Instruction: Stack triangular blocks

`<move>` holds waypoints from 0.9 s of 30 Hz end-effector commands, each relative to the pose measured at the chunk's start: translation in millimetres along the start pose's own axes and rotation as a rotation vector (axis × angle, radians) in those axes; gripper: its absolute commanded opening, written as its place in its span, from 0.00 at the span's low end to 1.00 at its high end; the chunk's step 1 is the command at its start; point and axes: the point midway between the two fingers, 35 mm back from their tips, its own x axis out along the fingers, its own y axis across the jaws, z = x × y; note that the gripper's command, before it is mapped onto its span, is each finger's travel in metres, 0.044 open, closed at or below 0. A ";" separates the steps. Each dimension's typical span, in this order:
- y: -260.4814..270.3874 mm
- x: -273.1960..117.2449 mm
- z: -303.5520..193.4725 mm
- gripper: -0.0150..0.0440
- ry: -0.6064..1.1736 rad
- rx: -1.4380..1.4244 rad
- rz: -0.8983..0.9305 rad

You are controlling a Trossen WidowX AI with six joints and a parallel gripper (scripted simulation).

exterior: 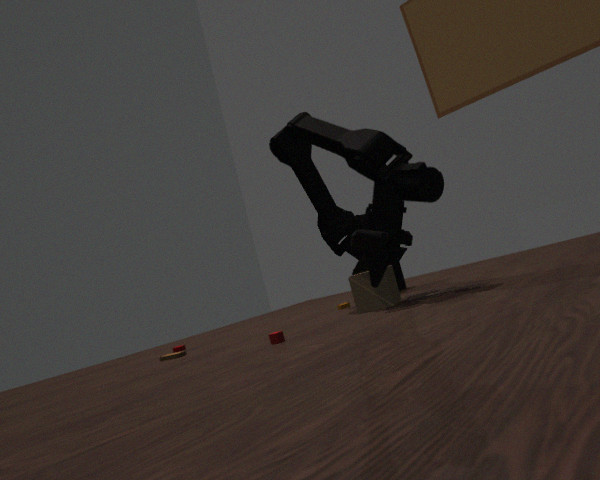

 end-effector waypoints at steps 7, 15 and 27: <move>0.8 0.6 0.2 0.25 -0.003 -0.004 0.007; 0.8 1.8 0.2 0.25 -0.003 -0.004 0.007; 0.3 2.1 0.0 0.25 -0.001 -0.003 0.004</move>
